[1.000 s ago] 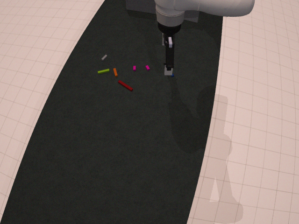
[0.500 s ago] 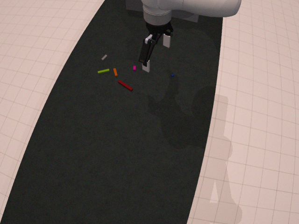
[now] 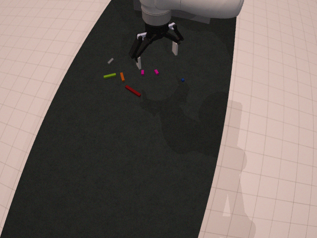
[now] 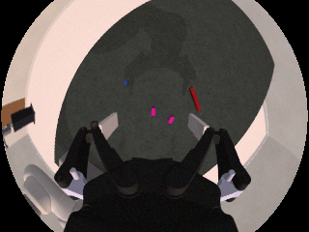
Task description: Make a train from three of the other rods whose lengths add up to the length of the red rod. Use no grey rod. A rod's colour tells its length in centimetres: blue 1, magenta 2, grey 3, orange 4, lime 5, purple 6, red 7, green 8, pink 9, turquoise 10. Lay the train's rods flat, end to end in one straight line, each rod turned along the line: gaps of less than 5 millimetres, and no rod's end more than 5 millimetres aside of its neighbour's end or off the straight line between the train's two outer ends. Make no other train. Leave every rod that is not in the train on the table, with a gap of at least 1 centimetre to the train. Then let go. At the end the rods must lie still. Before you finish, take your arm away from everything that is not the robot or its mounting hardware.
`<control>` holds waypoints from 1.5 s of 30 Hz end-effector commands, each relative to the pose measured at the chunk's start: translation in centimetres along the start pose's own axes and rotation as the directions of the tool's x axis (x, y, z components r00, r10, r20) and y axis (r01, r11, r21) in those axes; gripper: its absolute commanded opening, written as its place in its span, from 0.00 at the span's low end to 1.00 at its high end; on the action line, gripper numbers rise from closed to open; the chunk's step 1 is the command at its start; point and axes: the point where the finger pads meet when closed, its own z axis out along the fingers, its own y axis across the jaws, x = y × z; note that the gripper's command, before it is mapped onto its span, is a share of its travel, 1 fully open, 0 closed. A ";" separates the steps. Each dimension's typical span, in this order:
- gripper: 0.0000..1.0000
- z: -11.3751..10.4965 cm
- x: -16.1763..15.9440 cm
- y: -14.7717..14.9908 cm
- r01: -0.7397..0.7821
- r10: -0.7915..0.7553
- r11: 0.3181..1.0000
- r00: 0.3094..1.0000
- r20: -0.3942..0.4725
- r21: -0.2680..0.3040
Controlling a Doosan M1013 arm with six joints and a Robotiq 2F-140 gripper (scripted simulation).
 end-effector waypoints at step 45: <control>0.15 0.2 0.0 0.0 -0.007 0.007 1.000 1.000 0.004 -0.004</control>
